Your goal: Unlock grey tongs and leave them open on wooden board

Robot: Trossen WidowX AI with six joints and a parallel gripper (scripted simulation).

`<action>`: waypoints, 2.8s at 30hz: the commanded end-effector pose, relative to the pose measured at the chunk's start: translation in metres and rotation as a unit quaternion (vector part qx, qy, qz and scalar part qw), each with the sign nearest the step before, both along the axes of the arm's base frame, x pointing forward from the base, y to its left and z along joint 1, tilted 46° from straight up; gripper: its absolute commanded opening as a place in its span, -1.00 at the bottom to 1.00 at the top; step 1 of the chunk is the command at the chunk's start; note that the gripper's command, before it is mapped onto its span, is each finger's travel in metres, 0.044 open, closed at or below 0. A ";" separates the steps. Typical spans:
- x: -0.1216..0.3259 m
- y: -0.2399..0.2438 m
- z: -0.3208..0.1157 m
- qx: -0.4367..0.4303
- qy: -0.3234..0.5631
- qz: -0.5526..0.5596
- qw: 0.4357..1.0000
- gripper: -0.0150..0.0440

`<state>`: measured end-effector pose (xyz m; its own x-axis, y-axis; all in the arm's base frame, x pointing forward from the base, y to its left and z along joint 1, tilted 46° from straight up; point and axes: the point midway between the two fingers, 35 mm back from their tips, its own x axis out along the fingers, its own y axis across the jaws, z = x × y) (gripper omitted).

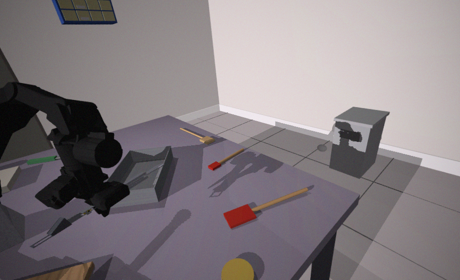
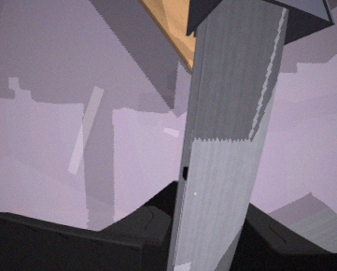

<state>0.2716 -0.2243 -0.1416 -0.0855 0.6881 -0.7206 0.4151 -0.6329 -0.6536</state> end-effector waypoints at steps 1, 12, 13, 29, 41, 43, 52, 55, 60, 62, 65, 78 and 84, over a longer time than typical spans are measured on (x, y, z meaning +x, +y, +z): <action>-0.019 -0.022 -0.009 -0.011 -0.024 0.021 0.999 -1.00; -0.090 -0.072 -0.036 -0.027 -0.096 0.121 0.988 -1.00; -0.097 -0.076 -0.039 -0.028 -0.102 0.131 0.986 -1.00; -0.213 -0.115 -0.073 -0.016 -0.183 0.272 0.944 -1.00; -0.236 -0.118 -0.079 -0.009 -0.198 0.298 0.934 -1.00; -0.236 -0.118 -0.079 -0.010 -0.197 0.299 0.934 -1.00; -0.234 -0.131 -0.077 -0.055 -0.171 0.339 0.924 -1.00; -0.233 -0.137 -0.075 -0.074 -0.159 0.355 0.918 -1.00; -0.231 -0.146 -0.071 -0.106 -0.139 0.381 0.908 -1.00; -0.231 -0.148 -0.069 -0.118 -0.130 0.388 0.905 -1.00; -0.229 -0.153 -0.065 -0.136 -0.118 0.401 0.898 -1.00; -0.223 -0.171 -0.044 -0.219 -0.060 0.454 0.861 -1.00; -0.220 -0.177 -0.032 -0.257 -0.032 0.473 0.842 -1.00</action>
<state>0.0495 -0.3961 -0.1830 -0.3600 -0.0077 -0.9329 0.9164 -0.1906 -0.3520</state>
